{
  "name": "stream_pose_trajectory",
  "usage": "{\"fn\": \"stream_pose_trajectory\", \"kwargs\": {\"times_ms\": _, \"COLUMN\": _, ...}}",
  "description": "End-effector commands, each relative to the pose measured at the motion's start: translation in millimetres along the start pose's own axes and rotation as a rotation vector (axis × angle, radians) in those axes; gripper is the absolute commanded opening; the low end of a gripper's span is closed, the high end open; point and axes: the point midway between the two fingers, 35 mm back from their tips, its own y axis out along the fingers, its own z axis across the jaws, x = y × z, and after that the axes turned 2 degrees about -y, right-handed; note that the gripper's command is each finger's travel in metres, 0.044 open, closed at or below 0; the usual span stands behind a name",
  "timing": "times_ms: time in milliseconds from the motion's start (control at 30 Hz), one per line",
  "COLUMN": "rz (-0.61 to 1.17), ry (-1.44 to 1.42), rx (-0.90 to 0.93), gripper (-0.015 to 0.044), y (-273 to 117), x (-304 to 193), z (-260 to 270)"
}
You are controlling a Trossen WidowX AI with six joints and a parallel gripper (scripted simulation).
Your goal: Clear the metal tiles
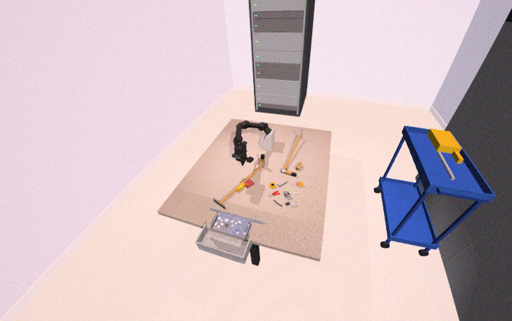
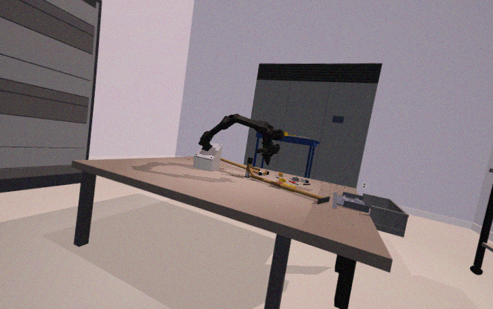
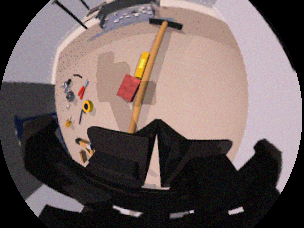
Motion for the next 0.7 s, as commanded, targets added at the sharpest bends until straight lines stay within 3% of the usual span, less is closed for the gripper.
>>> {"fn": "stream_pose_trajectory", "kwargs": {"times_ms": 0, "rz": -0.001, "ry": -0.005, "rx": 0.005, "gripper": 0.0, "y": 8, "x": -1, "z": 3}}
{"fn": "stream_pose_trajectory", "kwargs": {"times_ms": 667, "rz": 0.002, "ry": -0.007, "rx": 0.006, "gripper": 0.0, "y": 59, "x": -10, "z": 3}}
